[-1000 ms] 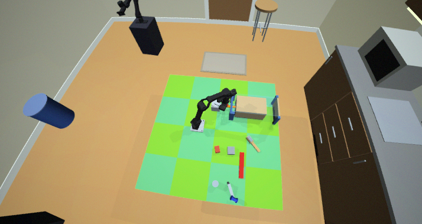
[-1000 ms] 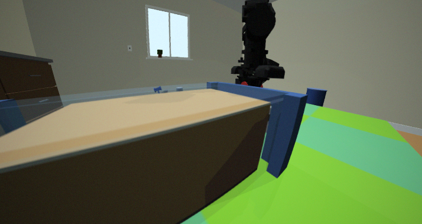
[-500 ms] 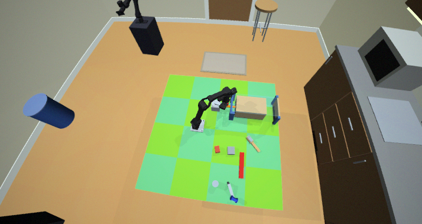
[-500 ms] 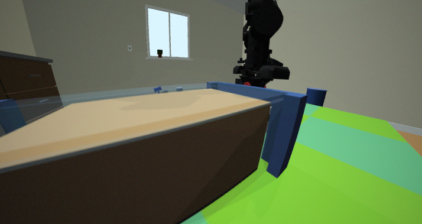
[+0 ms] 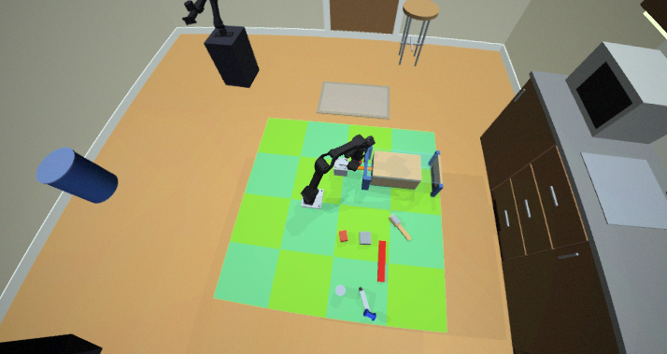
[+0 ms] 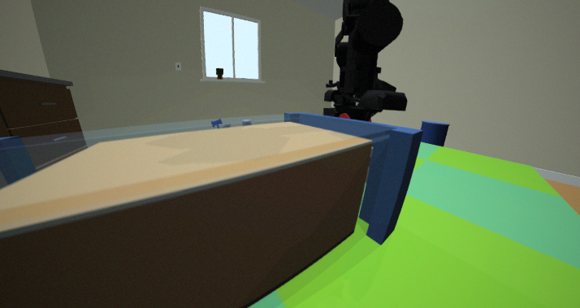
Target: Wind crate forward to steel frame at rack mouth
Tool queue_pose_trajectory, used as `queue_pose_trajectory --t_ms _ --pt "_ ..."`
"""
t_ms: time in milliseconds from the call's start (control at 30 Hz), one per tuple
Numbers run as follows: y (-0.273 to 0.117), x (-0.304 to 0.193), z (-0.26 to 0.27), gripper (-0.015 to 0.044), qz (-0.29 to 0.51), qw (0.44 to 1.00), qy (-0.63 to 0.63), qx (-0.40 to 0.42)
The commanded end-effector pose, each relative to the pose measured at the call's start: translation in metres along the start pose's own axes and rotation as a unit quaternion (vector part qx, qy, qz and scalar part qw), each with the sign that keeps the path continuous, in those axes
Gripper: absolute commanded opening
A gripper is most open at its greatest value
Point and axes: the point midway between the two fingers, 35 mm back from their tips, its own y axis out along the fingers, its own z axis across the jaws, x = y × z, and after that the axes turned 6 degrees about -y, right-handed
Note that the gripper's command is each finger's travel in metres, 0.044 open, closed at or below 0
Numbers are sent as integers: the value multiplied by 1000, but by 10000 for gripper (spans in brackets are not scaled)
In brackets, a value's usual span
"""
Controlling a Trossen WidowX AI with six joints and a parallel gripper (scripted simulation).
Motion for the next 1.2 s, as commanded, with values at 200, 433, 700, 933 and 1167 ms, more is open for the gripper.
queue_pose_trajectory --t_ms 200,433,700,933,1167 --pt "-3 13 -28 0 -4 1000 -9 -24" --pt "-3 17 -35 0 -4 1000 -9 -25" --pt "-4 23 -43 0 -4 1000 -9 -25" --pt "-4 28 -49 0 -5 1000 -9 -26" --pt "-5 34 -54 0 -5 1000 -9 -26"
